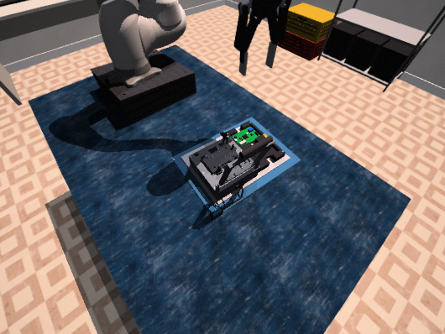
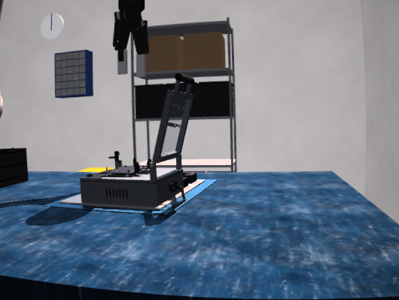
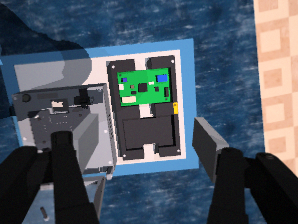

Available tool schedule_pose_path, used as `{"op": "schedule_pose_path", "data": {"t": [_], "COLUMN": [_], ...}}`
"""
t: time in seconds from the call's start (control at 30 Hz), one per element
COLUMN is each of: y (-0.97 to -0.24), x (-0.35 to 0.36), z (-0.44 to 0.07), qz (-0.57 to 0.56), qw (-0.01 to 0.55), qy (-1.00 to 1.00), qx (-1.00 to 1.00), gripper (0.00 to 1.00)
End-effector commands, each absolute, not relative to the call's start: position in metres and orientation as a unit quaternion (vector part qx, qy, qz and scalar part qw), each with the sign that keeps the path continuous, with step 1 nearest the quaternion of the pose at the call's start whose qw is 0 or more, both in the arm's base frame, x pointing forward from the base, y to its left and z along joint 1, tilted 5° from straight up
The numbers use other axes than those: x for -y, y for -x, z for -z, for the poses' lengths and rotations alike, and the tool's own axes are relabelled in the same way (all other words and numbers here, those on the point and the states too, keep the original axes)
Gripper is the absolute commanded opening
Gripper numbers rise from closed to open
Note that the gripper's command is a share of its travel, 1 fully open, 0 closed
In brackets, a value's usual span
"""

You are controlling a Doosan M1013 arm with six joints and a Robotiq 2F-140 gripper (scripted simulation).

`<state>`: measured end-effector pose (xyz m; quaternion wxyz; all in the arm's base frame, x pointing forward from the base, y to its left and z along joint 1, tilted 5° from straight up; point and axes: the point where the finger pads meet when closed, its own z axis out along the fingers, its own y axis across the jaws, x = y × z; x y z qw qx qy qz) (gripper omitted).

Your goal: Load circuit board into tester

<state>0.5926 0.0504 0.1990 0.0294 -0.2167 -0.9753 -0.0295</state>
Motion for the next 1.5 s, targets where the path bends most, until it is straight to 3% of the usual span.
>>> {"op": "schedule_pose_path", "data": {"t": [0.0,0.4,0.87,1.47], "y": [-0.593,-0.592,-0.587,-0.584], "x": [-0.050,-0.051,-0.058,-0.063], "z": [-0.199,-0.179,-0.054,0.033], "qz": [0.030,0.030,0.030,0.030], "qw": [0.029,0.029,0.029,0.029], "qy": [0.214,0.214,0.214,0.214], "qx": [0.976,0.976,0.976,0.976], "gripper": [0.58,0.58,0.58,0.58]}}
